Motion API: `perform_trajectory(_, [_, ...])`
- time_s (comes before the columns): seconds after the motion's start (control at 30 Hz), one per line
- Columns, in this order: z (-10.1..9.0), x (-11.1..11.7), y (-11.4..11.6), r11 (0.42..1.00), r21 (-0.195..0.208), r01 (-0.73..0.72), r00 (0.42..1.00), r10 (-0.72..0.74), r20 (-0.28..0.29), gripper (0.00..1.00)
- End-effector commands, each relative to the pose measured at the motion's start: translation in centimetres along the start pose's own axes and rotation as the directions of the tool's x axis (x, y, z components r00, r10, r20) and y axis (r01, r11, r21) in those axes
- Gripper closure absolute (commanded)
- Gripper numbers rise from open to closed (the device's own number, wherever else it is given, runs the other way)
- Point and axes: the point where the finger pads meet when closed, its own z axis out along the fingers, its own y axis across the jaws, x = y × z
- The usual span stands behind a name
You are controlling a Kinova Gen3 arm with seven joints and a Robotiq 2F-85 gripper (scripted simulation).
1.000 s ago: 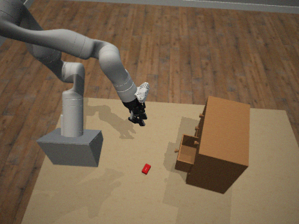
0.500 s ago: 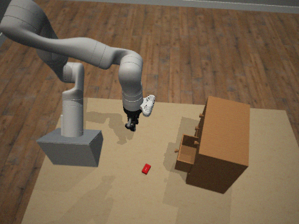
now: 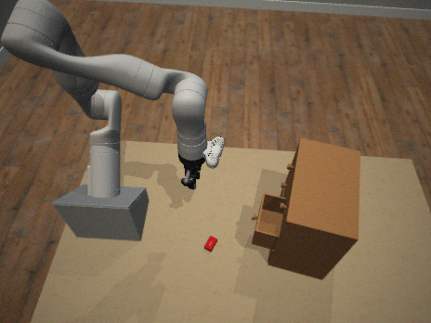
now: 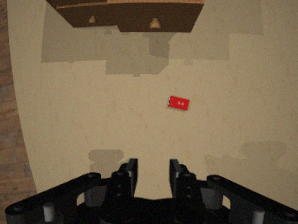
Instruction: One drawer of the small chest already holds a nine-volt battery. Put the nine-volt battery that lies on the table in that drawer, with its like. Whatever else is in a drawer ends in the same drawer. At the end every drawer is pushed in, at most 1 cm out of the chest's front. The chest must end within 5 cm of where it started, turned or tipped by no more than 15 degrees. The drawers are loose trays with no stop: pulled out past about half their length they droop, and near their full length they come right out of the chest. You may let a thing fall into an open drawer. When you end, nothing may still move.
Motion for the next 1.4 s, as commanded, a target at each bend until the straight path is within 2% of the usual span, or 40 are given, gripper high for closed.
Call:
perform_trajectory(0.0, [0.0, 0.0, 0.0, 1.000, -0.001, 0.000, 1.000, 0.000, -0.001, 0.67])
perform_trajectory(0.1, [0.0, 0.0, 0.0, 1.000, -0.001, 0.000, 1.000, 0.000, -0.001, 0.67])
perform_trajectory(0.13, [0.0, 0.0, 0.0, 1.000, -0.001, 0.000, 1.000, 0.000, -0.001, 0.00])
perform_trajectory(0.9, [-0.4, 0.0, 0.0, 1.000, -0.001, 0.000, 1.000, 0.000, -0.001, 0.00])
perform_trajectory(1.0, [-1.4, 0.0, 0.0, 1.000, -0.001, 0.000, 1.000, 0.000, -0.001, 0.00])
perform_trajectory(1.13, [-4.0, 0.0, 0.0, 1.000, -0.001, 0.000, 1.000, 0.000, -0.001, 0.00])
perform_trajectory(1.2, [-4.0, 0.0, 0.0, 1.000, -0.001, 0.000, 1.000, 0.000, -0.001, 0.00])
perform_trajectory(1.37, [-7.8, 0.0, 0.0, 1.000, -0.001, 0.000, 1.000, 0.000, -0.001, 0.00])
